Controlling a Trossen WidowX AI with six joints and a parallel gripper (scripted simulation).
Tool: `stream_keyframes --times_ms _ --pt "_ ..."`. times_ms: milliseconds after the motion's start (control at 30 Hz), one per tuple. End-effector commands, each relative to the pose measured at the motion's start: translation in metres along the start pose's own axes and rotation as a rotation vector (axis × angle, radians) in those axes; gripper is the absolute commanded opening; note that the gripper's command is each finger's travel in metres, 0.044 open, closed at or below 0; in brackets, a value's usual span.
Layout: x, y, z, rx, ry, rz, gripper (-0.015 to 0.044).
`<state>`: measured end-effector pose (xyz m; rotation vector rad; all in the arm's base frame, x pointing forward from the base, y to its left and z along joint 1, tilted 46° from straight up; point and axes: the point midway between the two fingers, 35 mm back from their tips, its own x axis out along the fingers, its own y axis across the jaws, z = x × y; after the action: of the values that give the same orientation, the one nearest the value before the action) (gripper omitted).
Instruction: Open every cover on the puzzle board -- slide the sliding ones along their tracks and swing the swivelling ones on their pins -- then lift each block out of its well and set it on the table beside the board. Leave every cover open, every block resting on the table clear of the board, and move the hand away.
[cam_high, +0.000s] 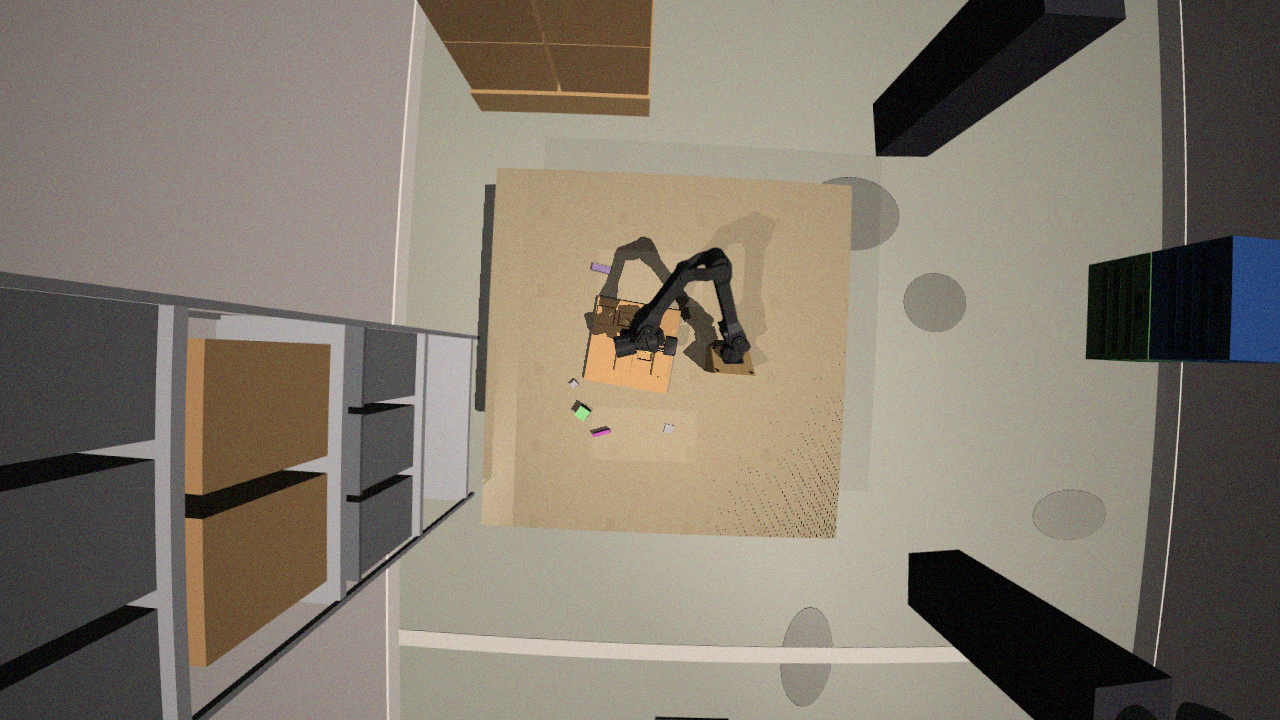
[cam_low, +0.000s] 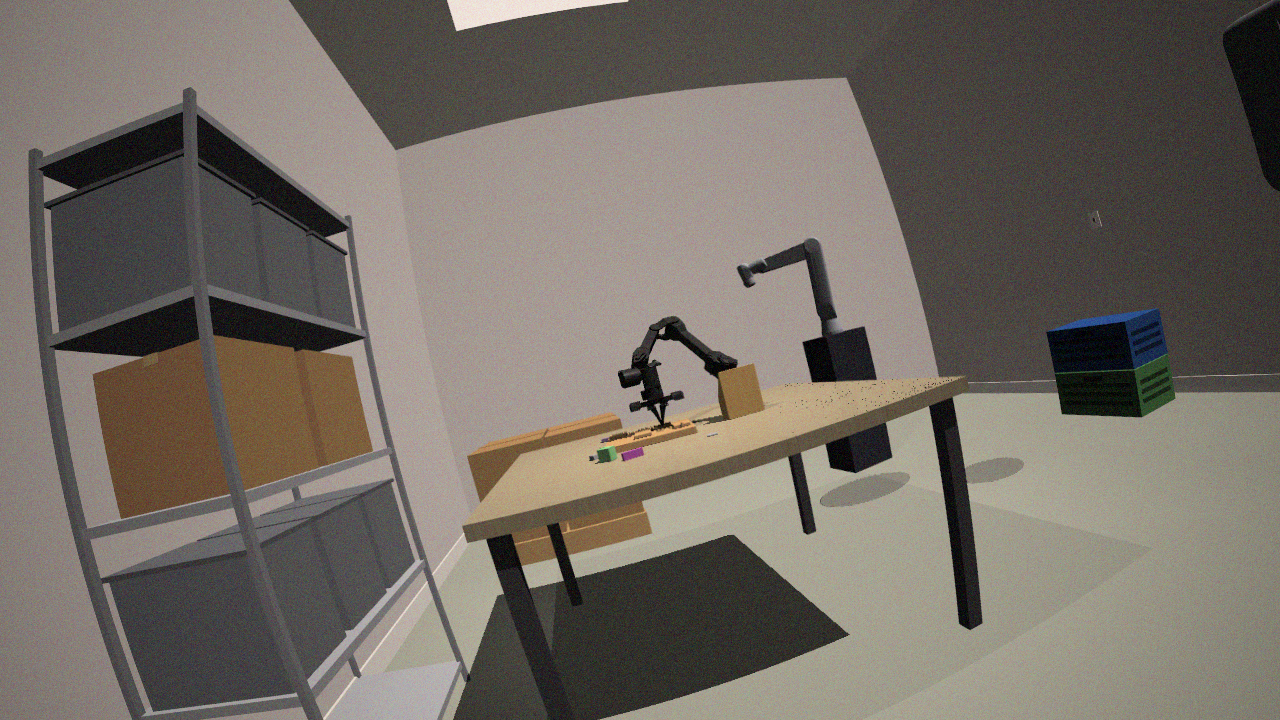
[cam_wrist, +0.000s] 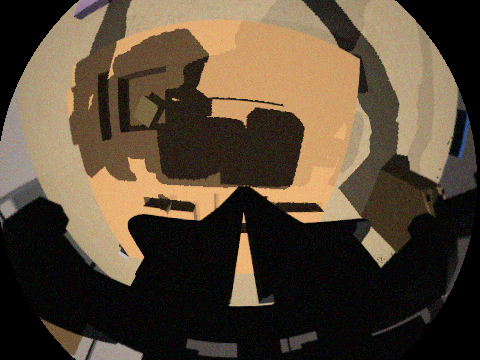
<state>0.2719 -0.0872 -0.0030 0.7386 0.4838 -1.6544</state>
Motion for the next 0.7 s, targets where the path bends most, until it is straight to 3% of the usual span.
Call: stream_keyframes --times_ms 0,667 --pt "-0.006 0.002 0.002 0.010 -0.001 0.006 0.0000" --pt "-0.031 0.002 0.004 0.010 0.000 0.006 0.0000"
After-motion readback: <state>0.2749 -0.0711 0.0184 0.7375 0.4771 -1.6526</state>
